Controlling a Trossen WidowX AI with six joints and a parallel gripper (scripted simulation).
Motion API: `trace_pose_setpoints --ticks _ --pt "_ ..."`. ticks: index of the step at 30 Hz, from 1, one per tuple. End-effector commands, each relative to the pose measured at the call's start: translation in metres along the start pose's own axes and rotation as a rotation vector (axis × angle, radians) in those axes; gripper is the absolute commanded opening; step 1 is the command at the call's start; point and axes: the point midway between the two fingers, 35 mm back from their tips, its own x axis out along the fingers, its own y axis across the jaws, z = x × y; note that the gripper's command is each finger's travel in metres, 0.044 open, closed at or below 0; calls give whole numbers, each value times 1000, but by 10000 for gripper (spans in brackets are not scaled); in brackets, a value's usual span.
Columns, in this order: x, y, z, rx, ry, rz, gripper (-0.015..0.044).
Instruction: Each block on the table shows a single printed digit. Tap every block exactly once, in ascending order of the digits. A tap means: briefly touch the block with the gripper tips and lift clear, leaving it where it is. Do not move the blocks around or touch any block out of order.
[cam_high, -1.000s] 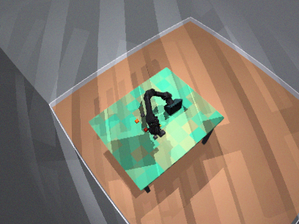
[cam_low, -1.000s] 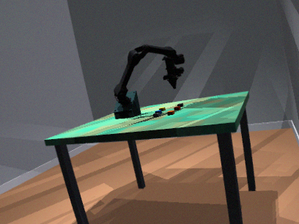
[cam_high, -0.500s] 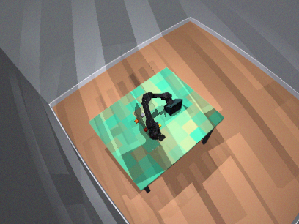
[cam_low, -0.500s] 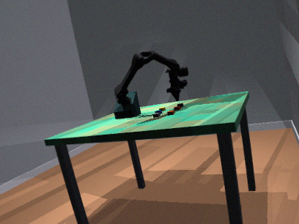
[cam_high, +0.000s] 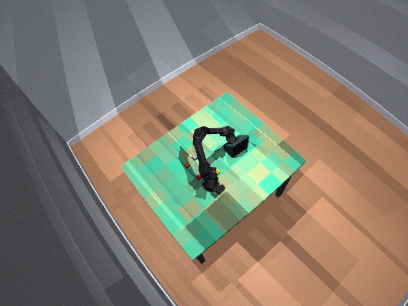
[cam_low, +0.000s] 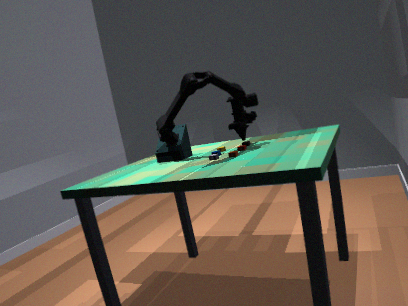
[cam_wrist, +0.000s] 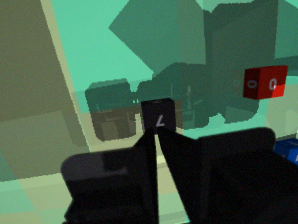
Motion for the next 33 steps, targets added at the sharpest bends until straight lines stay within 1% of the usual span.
trace_pose_setpoints --ticks 1,9,12,16,18,23,25,30,31,33 --pt "6 -1 -1 -9 1 -5 20" --pt "12 -1 -2 -9 1 -6 20" --pt "-15 0 -1 -8 1 -3 20" --pt "-18 0 -2 -9 1 -4 20" --pt "-27 6 -7 -10 0 1 72" --pt "-85 45 -59 -15 2 11 204" --pt "-99 52 -75 -14 4 6 256" --pt "-101 53 -78 -13 4 6 387" --pt "-101 53 -78 -13 4 6 400" --pt "-101 53 -78 -13 4 6 400"
